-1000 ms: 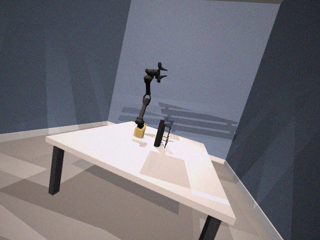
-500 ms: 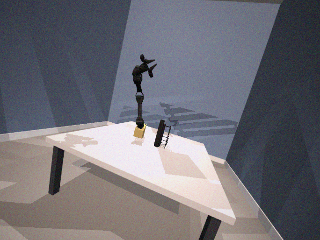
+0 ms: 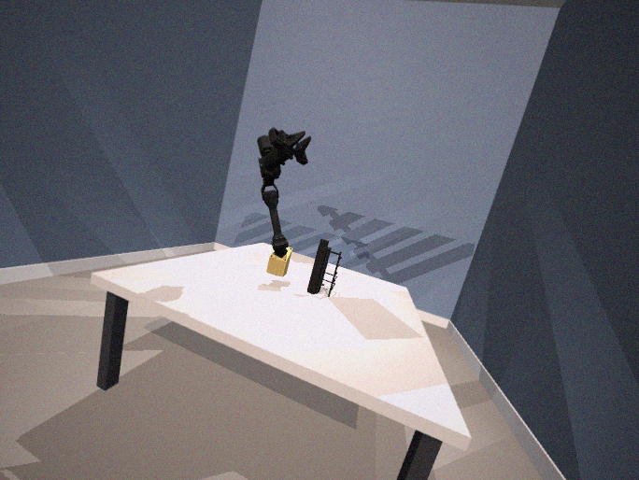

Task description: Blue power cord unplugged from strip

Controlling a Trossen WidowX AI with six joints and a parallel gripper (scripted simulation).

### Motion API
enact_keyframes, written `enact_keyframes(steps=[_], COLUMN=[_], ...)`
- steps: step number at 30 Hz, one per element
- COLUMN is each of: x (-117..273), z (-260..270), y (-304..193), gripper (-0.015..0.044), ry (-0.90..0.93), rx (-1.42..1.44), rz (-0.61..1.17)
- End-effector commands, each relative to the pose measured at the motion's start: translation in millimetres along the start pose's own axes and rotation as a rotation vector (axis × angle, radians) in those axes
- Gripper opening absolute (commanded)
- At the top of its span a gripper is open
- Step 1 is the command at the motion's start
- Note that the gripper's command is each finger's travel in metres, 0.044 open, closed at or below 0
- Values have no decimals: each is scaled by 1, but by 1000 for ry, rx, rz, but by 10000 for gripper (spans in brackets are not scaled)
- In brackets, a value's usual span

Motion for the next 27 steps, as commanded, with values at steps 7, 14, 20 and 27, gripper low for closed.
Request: enact_keyframes(steps=[7, 14, 20, 27], x=[-26, -46, -59, -62], z=[28, 89, 157, 247], y=[-121, -189, -224, -251], gripper=[160, 160, 160, 160], ry=[-13, 84, 229, 445], rx=[-323, -520, -658, -688], rz=[234, 437, 603, 826])
Point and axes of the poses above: the point midway between the two fingers, 35 mm back from their tips, its own x axis back along the fingers, its own z axis across the jaws, y = z × x, the point moved 10 cm from there along x, back along the fingers, and after that the axes turned 8 degrees about x, right-handed, at the moved point
